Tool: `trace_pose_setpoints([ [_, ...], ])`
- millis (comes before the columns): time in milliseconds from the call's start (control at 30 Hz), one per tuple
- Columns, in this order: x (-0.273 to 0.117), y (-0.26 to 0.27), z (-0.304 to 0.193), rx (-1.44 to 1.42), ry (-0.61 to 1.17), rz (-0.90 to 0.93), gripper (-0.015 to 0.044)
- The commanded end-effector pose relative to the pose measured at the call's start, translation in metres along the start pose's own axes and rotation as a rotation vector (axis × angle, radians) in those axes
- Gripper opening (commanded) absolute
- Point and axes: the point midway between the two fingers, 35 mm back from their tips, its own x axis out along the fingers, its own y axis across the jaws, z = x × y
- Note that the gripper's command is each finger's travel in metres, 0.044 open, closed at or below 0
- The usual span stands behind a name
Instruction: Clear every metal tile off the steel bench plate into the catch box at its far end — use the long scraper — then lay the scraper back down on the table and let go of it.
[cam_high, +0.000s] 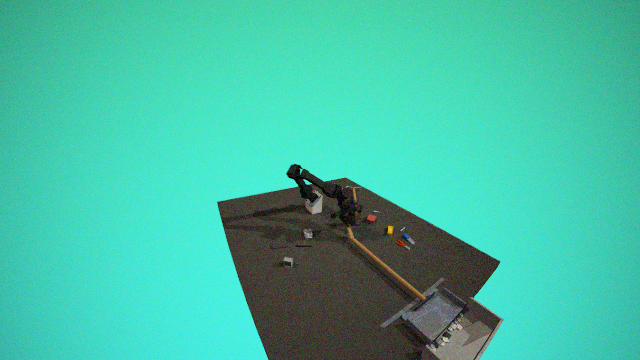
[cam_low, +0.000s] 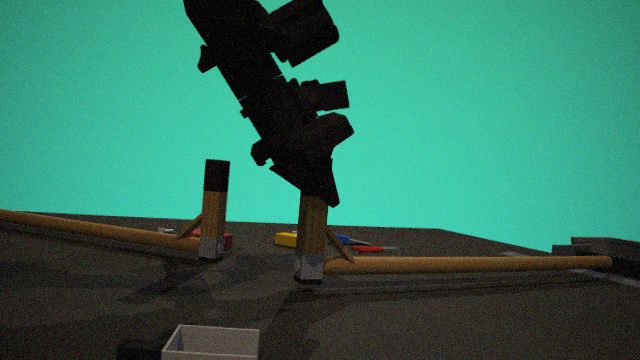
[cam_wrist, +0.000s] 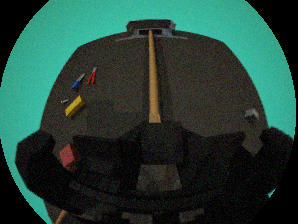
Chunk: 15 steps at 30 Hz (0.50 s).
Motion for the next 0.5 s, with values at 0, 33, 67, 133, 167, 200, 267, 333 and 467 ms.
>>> trace_pose_setpoints([
  [0, -0.007, -0.001, -0.002, 0.006, -0.013, -0.002, 0.0],
  [33, -0.008, -0.001, -0.003, 0.006, -0.013, -0.002, 0.0],
  [67, -0.009, -0.001, -0.004, 0.006, -0.013, -0.002, 0.0],
  [133, -0.01, -0.001, -0.006, 0.006, -0.013, -0.002, 0.0],
  [167, -0.011, -0.001, -0.007, 0.006, -0.013, -0.002, 0.0],
  [200, -0.012, -0.001, -0.009, 0.006, -0.013, -0.002, 0.0],
  [267, -0.013, -0.001, -0.011, 0.006, -0.014, -0.002, 0.0],
  [333, -0.014, -0.001, -0.013, 0.006, -0.014, -0.002, 0.0],
  [467, -0.017, -0.001, -0.017, 0.006, -0.014, -0.002, 0.0],
])
